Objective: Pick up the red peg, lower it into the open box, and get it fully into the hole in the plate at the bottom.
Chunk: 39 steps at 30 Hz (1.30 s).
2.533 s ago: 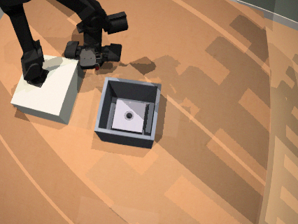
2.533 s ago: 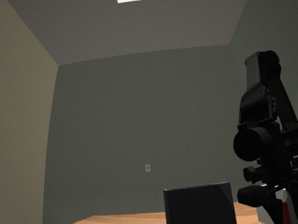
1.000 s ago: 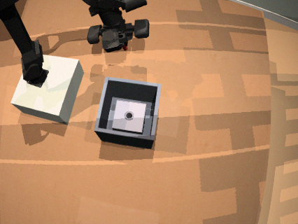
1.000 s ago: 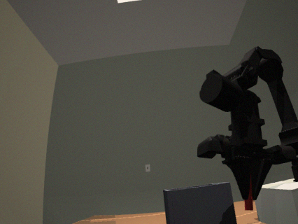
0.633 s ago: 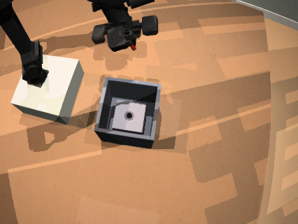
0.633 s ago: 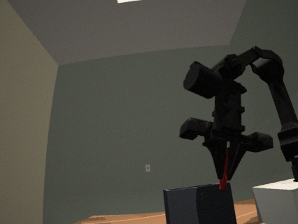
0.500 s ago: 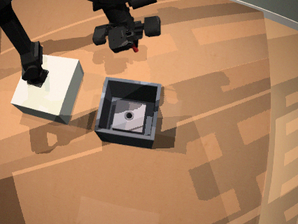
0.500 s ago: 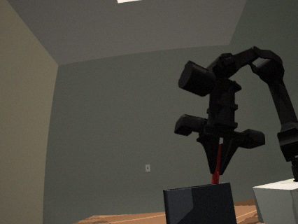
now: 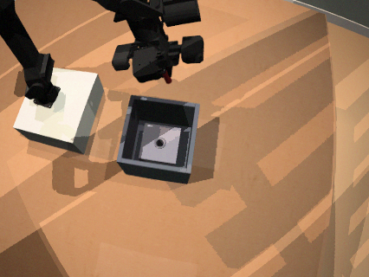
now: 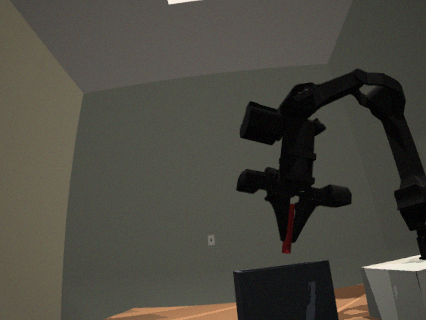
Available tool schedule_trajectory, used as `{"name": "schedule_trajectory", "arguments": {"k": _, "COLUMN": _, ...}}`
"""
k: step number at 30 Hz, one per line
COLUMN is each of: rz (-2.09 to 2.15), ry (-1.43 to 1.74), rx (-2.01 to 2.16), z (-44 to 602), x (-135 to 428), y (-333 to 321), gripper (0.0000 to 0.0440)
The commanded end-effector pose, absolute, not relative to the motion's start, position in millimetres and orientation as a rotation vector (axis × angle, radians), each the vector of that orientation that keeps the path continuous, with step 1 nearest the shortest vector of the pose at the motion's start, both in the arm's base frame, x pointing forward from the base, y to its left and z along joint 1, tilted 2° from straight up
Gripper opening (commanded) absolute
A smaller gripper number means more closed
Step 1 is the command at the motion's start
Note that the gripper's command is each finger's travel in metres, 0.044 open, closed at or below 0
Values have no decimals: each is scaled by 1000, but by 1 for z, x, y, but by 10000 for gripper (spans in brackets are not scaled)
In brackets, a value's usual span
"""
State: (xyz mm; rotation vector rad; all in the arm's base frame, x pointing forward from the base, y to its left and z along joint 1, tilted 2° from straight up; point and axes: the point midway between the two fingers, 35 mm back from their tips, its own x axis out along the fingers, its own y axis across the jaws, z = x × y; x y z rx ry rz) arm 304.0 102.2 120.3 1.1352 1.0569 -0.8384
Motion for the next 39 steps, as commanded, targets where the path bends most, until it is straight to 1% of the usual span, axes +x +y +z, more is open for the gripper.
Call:
{"name": "schedule_trajectory", "arguments": {"k": 1, "rz": -861, "ry": 1053, "rx": 1121, "z": 120, "x": 306, "y": 91, "gripper": 0}}
{"name": "schedule_trajectory", "arguments": {"k": 23, "rz": -975, "ry": 1105, "rx": 1073, "z": 106, "x": 315, "y": 33, "gripper": 0}}
{"name": "schedule_trajectory", "arguments": {"k": 39, "rz": -1006, "ry": 1166, "rx": 1080, "z": 70, "x": 322, "y": 12, "gripper": 0}}
